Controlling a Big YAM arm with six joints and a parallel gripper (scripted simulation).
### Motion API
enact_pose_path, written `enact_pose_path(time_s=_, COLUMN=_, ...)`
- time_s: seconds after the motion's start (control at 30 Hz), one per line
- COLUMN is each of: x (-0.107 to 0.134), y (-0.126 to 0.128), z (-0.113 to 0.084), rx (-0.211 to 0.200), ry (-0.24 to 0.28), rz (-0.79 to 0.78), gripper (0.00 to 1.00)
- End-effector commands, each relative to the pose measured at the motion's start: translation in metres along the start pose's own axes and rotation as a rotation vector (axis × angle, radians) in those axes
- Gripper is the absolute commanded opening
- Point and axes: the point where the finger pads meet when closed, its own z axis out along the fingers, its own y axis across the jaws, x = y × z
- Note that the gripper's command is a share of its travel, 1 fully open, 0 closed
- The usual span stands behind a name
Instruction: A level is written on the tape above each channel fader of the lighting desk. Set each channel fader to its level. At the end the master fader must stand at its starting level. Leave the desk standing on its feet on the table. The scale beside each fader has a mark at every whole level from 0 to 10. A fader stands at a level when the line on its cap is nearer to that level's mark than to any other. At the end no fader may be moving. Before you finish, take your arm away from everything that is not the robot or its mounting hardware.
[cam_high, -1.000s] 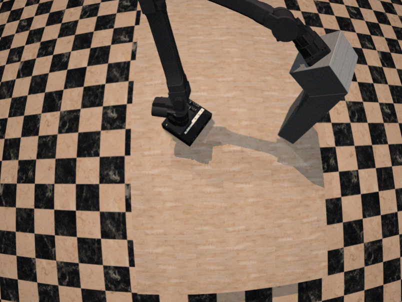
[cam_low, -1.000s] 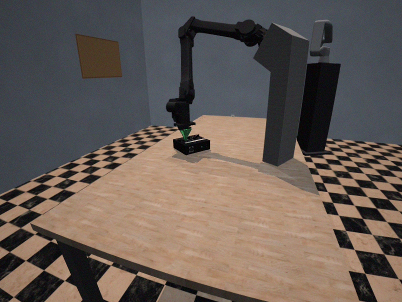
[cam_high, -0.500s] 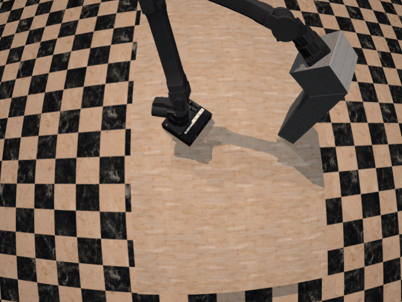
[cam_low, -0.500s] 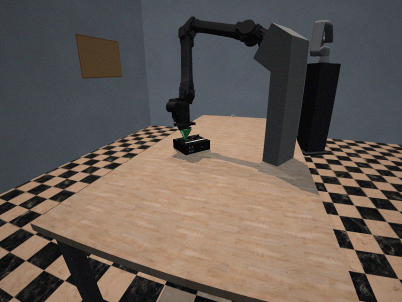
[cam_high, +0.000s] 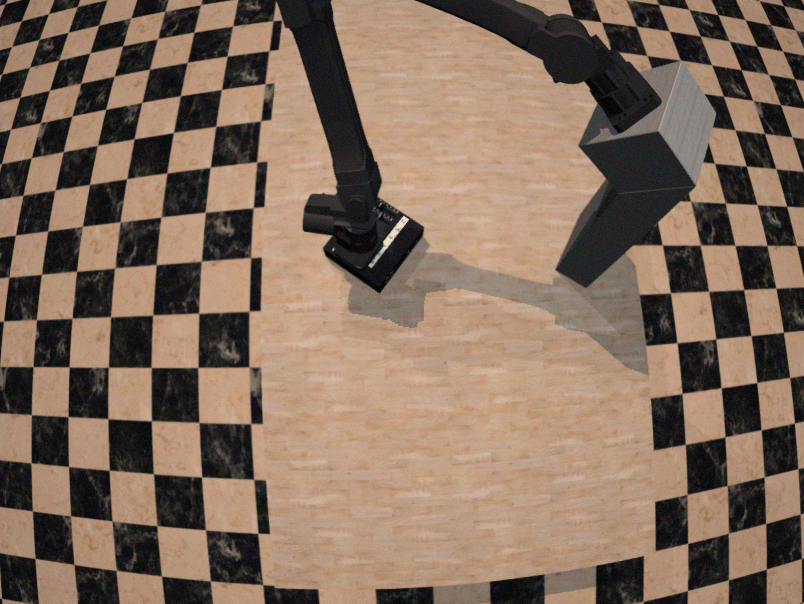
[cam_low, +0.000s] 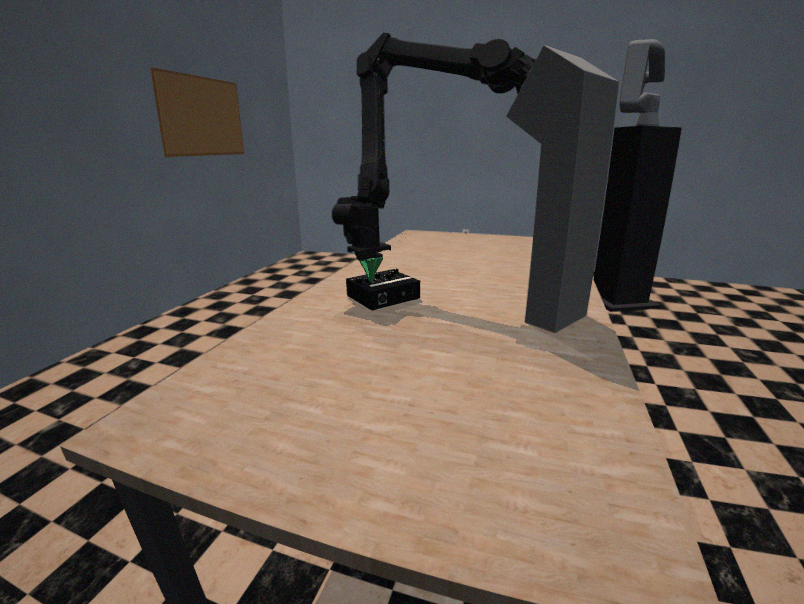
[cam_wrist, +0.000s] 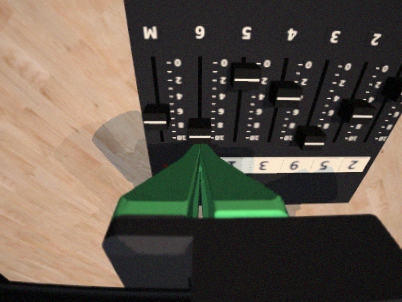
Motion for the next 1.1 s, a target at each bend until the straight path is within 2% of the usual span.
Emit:
enact_pose_path(time_s=0.0, x=-0.0239, y=-0.0006, z=-0.005, rx=-0.006, ry=-0.027, rz=0.014, gripper=0.0)
enact_pose_path(time_s=1.07, x=-0.033, y=-0.0008, z=-0.0052, rx=-0.006, ry=-0.033, rz=0.018, gripper=0.0)
